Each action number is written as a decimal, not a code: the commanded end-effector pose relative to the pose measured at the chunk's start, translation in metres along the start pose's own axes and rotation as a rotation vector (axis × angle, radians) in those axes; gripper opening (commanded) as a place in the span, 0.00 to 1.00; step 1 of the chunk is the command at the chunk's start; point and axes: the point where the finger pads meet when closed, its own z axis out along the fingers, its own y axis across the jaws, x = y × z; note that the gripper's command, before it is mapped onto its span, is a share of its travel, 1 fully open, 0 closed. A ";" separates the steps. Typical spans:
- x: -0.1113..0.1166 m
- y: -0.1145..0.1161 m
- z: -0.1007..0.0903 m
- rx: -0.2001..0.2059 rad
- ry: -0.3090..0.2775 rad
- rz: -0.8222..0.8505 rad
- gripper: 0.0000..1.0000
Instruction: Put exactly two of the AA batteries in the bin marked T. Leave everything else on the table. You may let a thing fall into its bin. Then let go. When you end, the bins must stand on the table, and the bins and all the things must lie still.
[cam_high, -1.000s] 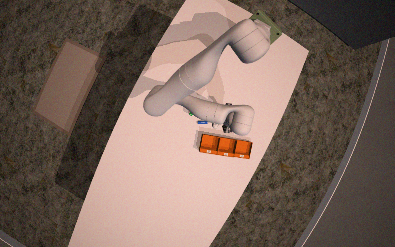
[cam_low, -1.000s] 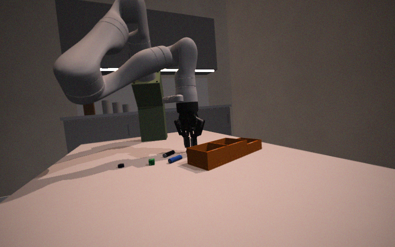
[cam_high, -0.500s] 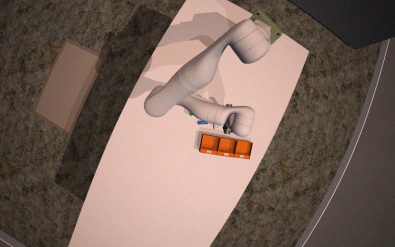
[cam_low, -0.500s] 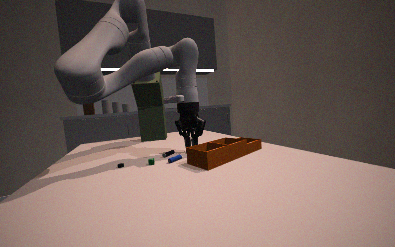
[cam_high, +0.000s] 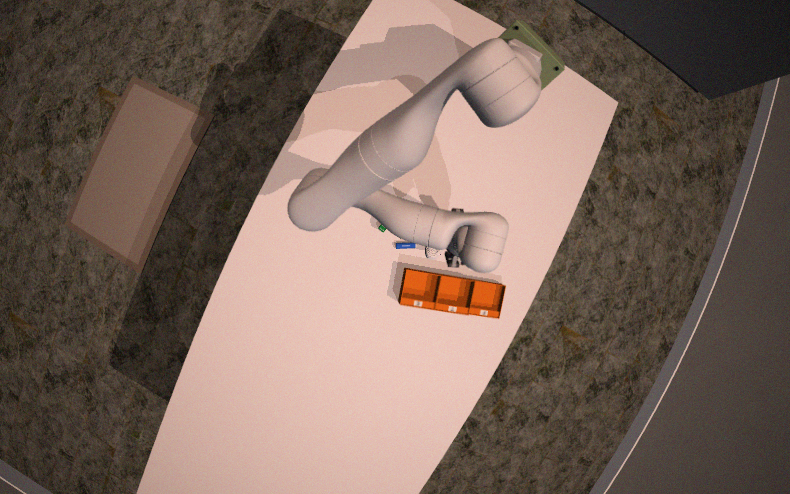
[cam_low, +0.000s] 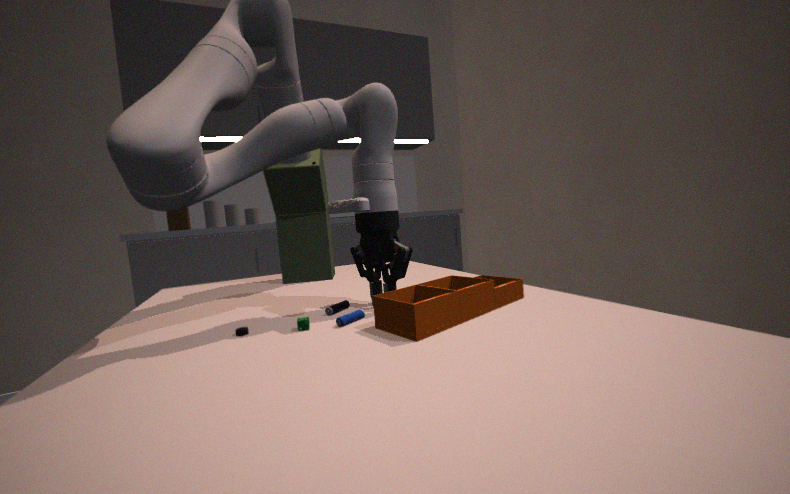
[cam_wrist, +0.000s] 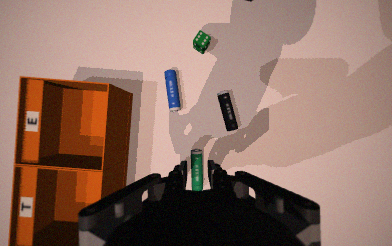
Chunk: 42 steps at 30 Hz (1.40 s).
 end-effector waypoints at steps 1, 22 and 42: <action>0.000 0.000 0.000 0.001 0.000 0.000 0.29; 0.000 -0.001 0.000 0.001 0.000 0.000 0.09; 0.000 -0.001 -0.017 0.001 0.000 0.000 0.09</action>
